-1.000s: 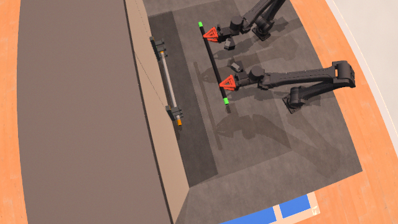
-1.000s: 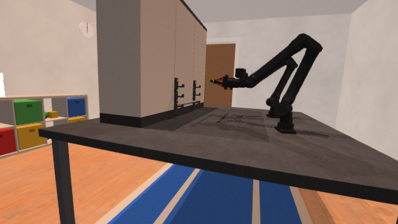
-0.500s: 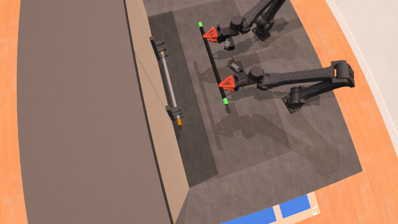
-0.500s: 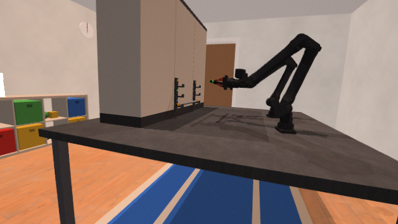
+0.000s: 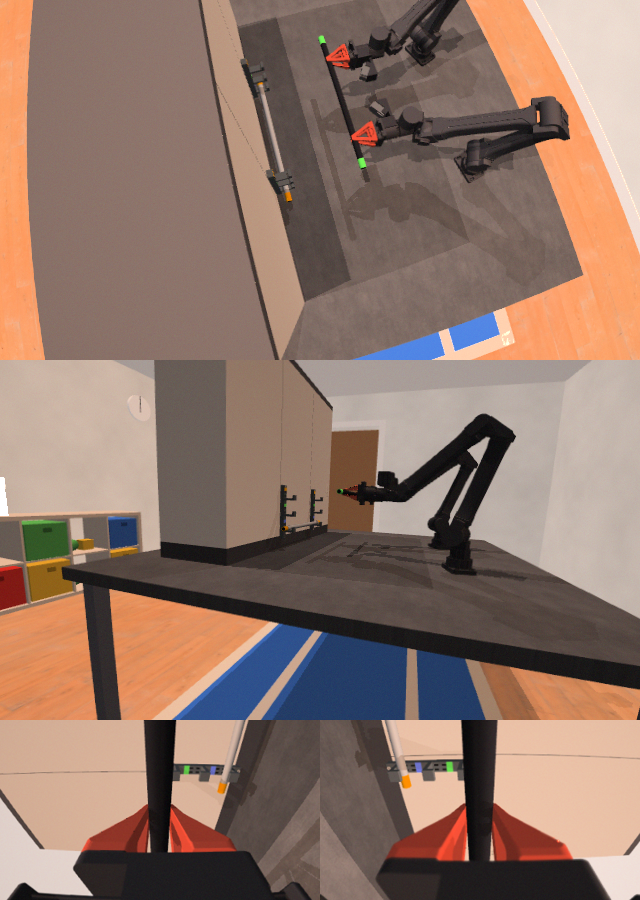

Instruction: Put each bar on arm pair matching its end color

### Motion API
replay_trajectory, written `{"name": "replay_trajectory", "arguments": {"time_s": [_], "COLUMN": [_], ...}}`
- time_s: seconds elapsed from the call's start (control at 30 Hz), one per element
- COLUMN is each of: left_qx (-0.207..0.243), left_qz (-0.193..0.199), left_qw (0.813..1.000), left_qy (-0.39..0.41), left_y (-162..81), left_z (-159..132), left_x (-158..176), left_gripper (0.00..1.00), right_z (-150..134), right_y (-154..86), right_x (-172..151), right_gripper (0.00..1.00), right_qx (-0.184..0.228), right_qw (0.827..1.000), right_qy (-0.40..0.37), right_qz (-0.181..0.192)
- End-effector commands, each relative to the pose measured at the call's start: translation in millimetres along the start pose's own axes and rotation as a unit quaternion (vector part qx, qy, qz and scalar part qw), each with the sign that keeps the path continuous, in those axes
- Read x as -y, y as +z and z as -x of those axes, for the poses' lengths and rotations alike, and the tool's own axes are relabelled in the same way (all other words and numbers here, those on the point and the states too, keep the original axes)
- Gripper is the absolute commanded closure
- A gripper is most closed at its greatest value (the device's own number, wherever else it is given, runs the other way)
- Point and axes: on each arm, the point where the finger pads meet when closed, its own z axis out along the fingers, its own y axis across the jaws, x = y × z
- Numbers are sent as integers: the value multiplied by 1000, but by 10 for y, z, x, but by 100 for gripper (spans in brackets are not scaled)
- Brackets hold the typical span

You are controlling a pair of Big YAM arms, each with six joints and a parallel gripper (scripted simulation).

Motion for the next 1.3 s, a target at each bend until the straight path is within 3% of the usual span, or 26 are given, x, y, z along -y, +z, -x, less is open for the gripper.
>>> {"name": "replay_trajectory", "arguments": {"time_s": [0.0, 1.27], "left_qx": [-10, -10], "left_qz": [24, 24], "left_qw": [1000, 1000], "left_qy": [-16, -16], "left_y": [31, 27], "left_z": [-71, -70], "left_x": [-166, 216], "left_gripper": [100, 100], "right_z": [-72, -76], "right_y": [46, 56], "right_x": [102, -262], "right_gripper": [100, 100], "right_qx": [-10, -10], "right_qw": [1000, 1000], "right_qy": [7, 7], "right_qz": [-16, -16]}}
